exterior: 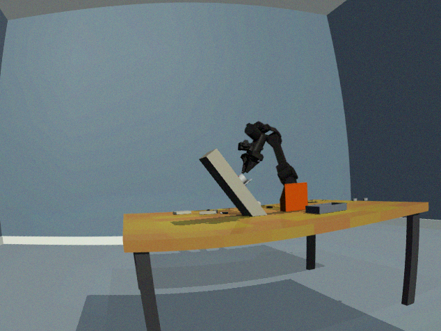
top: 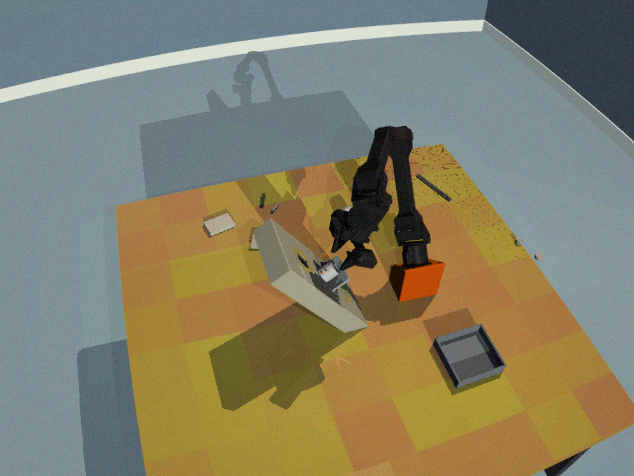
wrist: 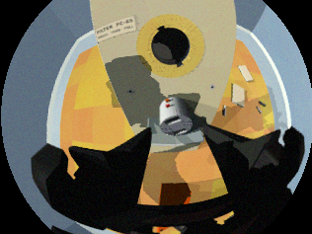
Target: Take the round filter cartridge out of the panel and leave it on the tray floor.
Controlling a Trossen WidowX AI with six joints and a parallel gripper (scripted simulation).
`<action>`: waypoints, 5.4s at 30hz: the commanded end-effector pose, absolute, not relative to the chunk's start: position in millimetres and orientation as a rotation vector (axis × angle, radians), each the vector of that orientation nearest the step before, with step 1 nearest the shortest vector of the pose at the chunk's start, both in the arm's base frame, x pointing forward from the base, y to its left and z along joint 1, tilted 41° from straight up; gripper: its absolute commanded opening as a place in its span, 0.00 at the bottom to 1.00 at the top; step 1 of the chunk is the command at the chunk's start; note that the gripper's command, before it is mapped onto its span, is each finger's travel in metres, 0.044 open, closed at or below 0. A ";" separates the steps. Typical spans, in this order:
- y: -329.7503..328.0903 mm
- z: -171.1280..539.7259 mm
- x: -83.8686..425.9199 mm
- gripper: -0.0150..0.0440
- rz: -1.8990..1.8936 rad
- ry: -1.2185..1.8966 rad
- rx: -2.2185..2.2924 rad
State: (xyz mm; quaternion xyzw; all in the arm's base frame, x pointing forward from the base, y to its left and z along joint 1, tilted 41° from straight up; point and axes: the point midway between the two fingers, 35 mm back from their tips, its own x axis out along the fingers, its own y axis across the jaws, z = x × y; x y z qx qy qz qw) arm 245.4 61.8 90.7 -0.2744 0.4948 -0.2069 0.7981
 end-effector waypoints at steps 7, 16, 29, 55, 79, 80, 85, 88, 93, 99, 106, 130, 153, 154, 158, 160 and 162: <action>51.4 78.2 251.3 0.77 -0.442 1.068 -0.593; 41.8 69.0 257.0 0.77 -0.444 1.065 -0.594; 41.1 68.3 258.7 0.58 -0.444 1.064 -0.585; 84.3 112.2 260.6 0.25 -0.436 1.072 -0.584; 154.4 101.0 248.3 0.25 -0.439 1.069 -0.584; 157.7 97.0 248.5 0.25 -0.439 1.069 -0.584; 171.6 79.5 248.7 0.25 -0.439 1.068 -0.583; 169.4 80.2 243.1 0.25 -0.389 1.110 -0.628; 198.7 56.5 226.1 0.25 -0.192 1.212 -0.729; 232.6 31.1 202.4 0.25 0.061 1.299 -0.845; 269.8 4.5 170.2 0.25 0.380 1.357 -0.977; 292.5 -67.2 73.2 0.25 0.886 1.389 -1.151; 237.7 -130.3 -29.9 0.25 1.288 1.418 -1.282; 236.5 -132.5 -30.2 0.25 1.288 1.418 -1.282; 225.8 -149.0 -32.5 0.25 1.288 1.418 -1.282; 219.6 -157.2 -33.6 0.25 1.289 1.418 -1.282; 213.1 -165.0 -34.6 0.25 1.289 1.419 -1.282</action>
